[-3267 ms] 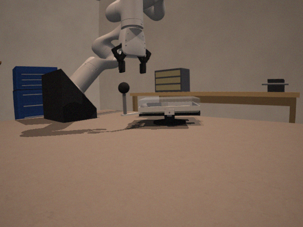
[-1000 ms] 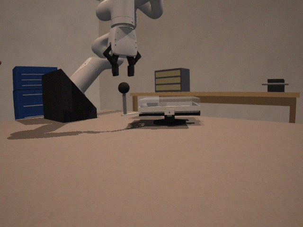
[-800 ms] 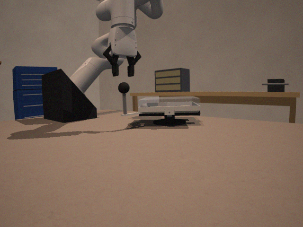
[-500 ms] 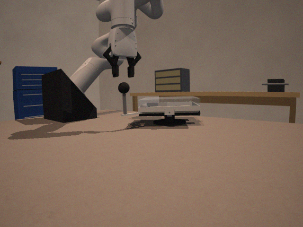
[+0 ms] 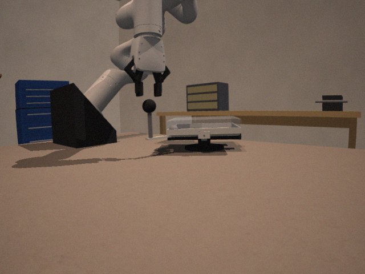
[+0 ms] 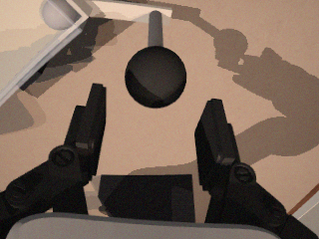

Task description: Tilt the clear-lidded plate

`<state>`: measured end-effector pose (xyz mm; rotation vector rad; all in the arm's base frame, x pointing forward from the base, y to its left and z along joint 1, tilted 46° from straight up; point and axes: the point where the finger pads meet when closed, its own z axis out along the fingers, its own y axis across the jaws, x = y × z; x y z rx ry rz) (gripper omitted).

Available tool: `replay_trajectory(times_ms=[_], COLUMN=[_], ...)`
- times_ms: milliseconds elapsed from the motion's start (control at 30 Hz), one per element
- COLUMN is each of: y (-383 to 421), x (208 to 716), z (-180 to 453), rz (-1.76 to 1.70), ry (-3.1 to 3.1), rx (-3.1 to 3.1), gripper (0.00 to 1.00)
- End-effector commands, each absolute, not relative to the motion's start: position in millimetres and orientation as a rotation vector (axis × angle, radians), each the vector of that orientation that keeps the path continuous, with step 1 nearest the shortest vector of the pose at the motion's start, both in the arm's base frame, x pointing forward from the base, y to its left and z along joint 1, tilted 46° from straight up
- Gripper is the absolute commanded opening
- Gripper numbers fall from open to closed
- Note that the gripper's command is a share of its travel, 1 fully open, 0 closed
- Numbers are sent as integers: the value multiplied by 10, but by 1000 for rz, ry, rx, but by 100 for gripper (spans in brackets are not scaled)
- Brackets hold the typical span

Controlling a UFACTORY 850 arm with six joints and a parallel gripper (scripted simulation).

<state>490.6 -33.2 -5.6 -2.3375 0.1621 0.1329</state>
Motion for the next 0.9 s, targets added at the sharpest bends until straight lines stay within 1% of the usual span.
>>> replay_trajectory(times_ms=[0, 867], y=[-314, -245], x=[4912, 4911], z=[-76, -145], rz=[131, 131], ry=[162, 162], rx=[-2338, -2338], gripper=[61, 61])
